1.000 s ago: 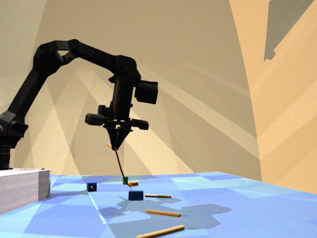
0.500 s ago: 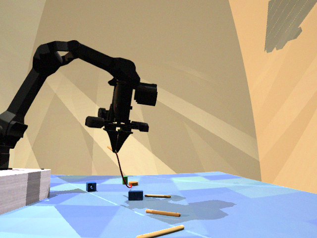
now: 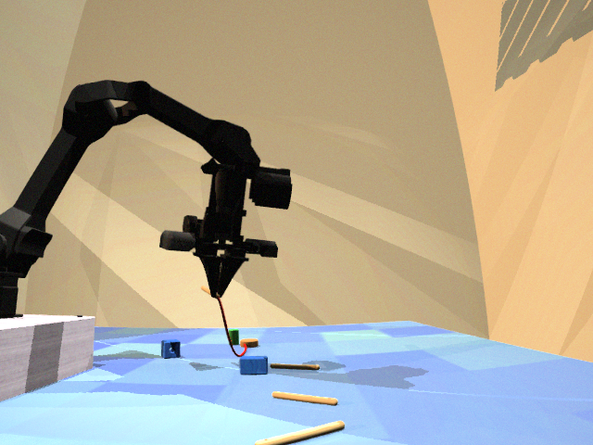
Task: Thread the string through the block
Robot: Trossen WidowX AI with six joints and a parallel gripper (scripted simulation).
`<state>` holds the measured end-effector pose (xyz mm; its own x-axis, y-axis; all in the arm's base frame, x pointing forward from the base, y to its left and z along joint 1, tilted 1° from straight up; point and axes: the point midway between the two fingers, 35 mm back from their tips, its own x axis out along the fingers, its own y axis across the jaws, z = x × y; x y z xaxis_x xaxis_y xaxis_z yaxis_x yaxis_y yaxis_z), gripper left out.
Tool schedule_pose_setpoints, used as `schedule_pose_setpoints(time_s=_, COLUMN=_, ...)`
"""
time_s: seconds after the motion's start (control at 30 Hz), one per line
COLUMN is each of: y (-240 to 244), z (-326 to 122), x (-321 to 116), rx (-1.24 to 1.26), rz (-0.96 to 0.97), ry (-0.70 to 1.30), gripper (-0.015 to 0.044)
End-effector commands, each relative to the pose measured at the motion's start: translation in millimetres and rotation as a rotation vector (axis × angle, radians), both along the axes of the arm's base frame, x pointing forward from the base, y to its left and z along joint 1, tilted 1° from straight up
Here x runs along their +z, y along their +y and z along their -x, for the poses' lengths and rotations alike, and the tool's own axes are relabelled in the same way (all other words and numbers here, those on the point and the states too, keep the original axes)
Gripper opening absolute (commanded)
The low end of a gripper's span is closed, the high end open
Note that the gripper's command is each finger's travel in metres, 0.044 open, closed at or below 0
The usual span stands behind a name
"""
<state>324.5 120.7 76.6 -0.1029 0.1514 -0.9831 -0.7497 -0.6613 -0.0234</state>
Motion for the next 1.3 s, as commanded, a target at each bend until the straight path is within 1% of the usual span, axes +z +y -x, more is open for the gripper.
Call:
schedule_pose_setpoints(time_s=0.0, y=0.6, z=1.4, x=-5.3, rx=-0.005, rz=0.018, ry=-0.007, gripper=0.0)
schedule_pose_setpoints(time_s=1.27, y=13.7, z=5.9, x=-52.5, rx=-0.03, rz=0.156, ry=-0.147, gripper=0.0)
